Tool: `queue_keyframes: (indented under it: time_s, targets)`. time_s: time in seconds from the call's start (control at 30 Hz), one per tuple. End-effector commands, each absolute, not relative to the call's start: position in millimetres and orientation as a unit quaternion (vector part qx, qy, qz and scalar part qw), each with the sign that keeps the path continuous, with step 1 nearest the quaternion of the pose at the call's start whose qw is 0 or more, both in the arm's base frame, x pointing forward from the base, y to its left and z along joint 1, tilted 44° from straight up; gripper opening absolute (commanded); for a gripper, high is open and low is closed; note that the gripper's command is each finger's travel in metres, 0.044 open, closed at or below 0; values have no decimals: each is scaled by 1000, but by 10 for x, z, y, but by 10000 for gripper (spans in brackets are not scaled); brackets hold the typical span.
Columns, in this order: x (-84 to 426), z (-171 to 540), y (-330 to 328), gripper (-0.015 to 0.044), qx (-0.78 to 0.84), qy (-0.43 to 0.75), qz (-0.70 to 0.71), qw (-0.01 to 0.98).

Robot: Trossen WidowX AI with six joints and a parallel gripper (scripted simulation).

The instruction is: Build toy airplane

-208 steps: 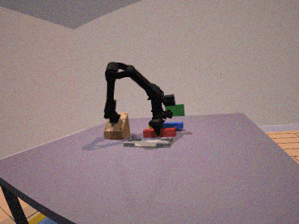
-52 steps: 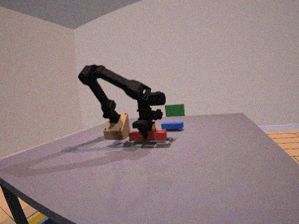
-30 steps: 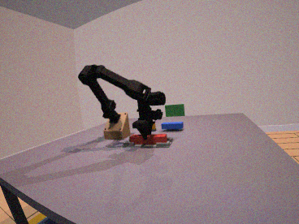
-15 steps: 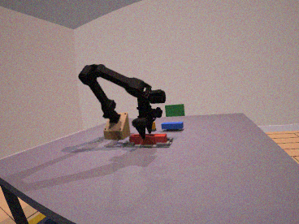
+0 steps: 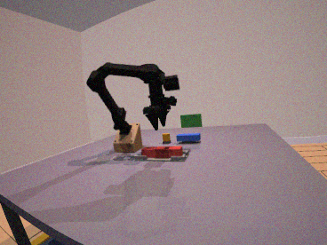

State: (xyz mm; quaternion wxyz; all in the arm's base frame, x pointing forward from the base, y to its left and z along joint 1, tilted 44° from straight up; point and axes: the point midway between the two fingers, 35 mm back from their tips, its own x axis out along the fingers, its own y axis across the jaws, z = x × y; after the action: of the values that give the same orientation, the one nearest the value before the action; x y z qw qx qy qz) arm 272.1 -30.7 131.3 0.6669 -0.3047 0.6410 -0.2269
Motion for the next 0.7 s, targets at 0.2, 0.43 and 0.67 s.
queue_keyframes:
  time_s: [0.2, 0.43, 0.67]
  targets:
    - [2788, 1242, -235, 440, -285, 636, -243, 675]
    - [3063, 803, 288, 440, -309, 637, -219, 672]
    - [3257, 183, 942, 440, -289, 637, -229, 677]
